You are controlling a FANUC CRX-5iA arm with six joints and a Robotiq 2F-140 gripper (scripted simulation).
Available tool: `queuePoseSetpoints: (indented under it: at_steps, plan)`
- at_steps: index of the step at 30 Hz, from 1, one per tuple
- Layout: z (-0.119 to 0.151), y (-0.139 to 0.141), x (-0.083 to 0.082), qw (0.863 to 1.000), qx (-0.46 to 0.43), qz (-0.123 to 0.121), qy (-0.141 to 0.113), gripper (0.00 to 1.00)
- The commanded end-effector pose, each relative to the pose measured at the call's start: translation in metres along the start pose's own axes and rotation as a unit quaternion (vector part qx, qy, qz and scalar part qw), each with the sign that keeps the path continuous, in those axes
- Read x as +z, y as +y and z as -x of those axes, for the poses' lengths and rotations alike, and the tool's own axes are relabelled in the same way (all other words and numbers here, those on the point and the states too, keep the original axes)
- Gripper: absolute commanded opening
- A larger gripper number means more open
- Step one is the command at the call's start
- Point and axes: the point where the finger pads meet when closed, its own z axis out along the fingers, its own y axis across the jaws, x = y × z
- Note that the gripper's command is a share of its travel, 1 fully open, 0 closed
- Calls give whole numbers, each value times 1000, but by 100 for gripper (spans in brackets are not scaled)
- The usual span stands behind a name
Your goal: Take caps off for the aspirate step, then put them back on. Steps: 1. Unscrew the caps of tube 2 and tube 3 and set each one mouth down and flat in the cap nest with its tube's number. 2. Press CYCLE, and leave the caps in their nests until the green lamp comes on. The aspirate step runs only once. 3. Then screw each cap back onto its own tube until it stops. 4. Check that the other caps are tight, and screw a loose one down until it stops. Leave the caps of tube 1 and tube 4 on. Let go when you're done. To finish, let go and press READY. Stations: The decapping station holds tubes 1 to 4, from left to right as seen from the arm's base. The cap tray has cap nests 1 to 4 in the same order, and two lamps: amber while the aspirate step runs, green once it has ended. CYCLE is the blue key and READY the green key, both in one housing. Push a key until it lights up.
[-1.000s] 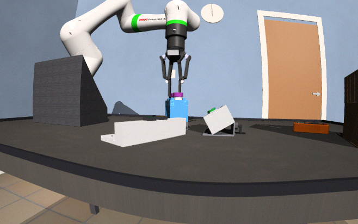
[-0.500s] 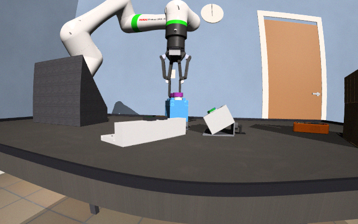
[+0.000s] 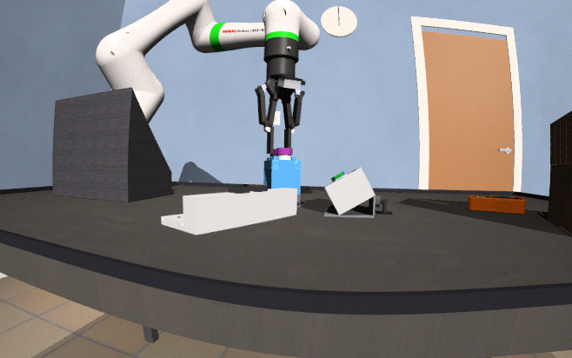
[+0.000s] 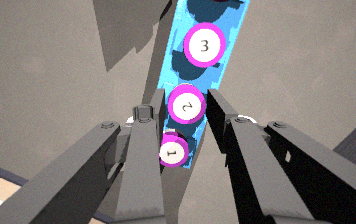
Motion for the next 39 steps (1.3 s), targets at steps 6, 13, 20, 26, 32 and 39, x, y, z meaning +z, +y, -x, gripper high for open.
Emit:
queuePoseSetpoints:
  at_steps: [6,13,20,26,32,39]
  plan:
    - [-1,0,0,1000,0,-1,1,41]
    - [0,0,0,999,41,-1,1,41]
    - [0,-1,-4,992,130,-1,1,41]
    - [0,-1,-7,992,130,-1,1,41]
    - [0,-1,-7,992,130,-1,1,30]
    - [0,-1,-7,992,130,-1,1,30]
